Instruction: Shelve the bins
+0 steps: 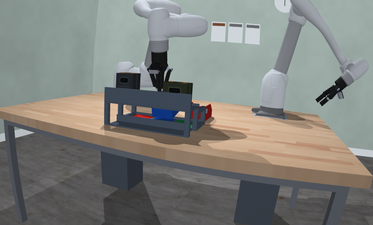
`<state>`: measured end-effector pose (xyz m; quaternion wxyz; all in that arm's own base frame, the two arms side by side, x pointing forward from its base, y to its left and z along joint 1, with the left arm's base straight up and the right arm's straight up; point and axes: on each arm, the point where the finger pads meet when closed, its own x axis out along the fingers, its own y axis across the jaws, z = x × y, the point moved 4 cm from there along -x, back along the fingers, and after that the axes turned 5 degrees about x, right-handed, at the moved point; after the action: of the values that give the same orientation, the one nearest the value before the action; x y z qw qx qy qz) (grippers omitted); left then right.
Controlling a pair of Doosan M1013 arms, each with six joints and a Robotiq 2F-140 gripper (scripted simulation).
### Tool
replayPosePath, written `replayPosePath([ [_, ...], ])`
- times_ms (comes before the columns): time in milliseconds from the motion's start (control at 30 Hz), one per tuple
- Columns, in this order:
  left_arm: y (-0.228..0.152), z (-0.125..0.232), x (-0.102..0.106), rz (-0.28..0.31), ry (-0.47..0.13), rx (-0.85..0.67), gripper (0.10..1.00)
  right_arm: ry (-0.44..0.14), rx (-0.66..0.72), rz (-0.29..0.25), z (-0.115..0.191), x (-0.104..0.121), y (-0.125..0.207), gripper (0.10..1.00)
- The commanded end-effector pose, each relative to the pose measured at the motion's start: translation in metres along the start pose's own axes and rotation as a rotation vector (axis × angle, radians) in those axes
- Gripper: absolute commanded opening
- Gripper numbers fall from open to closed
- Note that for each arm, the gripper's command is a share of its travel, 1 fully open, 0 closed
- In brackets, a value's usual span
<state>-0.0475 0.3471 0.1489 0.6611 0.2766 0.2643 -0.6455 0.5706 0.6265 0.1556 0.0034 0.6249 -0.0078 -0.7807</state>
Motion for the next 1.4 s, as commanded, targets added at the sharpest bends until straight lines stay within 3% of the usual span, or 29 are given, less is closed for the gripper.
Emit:
replayPosePath([
  [0, 0.0, 0.0, 0.0, 0.0, 0.001, 0.0, 1.0, 0.001, 0.0, -0.002, 0.0, -0.001, 0.0, 0.099],
  [1367, 0.0, 0.0, 0.0, 0.0, 0.001, 0.0, 1.0, 0.001, 0.0, -0.002, -0.002, 0.01, 0.0, 0.099],
])
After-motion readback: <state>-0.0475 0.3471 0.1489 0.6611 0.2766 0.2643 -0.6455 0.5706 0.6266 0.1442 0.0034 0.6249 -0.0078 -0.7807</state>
